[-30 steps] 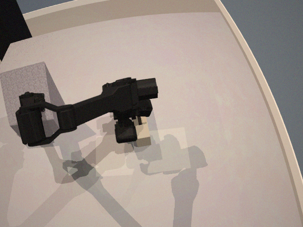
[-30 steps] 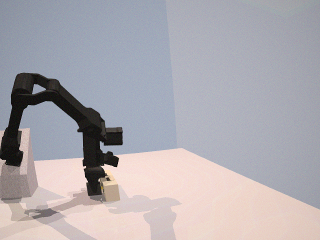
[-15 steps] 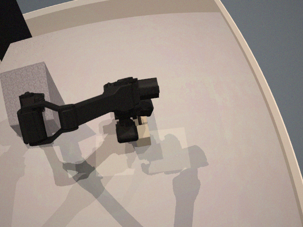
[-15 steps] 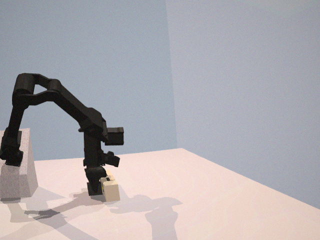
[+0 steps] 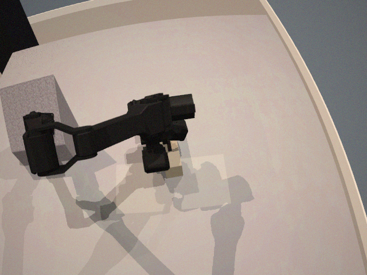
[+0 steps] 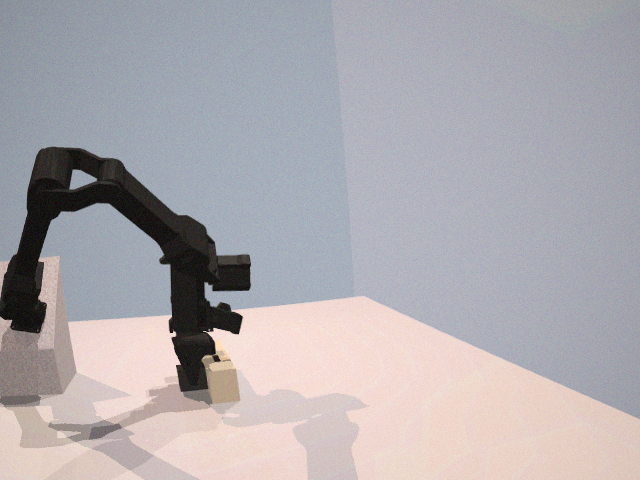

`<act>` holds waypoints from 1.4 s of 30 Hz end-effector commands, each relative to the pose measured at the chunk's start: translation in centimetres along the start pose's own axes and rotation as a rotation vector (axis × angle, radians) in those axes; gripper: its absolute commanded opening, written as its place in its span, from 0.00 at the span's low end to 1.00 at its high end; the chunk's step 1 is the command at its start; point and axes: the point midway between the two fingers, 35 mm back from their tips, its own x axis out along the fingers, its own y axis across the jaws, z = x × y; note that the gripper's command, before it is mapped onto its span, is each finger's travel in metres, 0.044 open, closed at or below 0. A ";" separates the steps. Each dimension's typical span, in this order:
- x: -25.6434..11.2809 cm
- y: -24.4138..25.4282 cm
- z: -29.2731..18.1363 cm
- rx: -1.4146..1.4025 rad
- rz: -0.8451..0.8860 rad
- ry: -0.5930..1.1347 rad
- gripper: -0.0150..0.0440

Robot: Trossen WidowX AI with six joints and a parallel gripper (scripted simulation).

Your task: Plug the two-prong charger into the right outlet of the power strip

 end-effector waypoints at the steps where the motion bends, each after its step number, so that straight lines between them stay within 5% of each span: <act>1: -0.1 -0.1 0.9 0.022 0.002 -0.020 0.25; 42: -0.2 -0.1 0.5 0.022 0.002 -0.020 0.25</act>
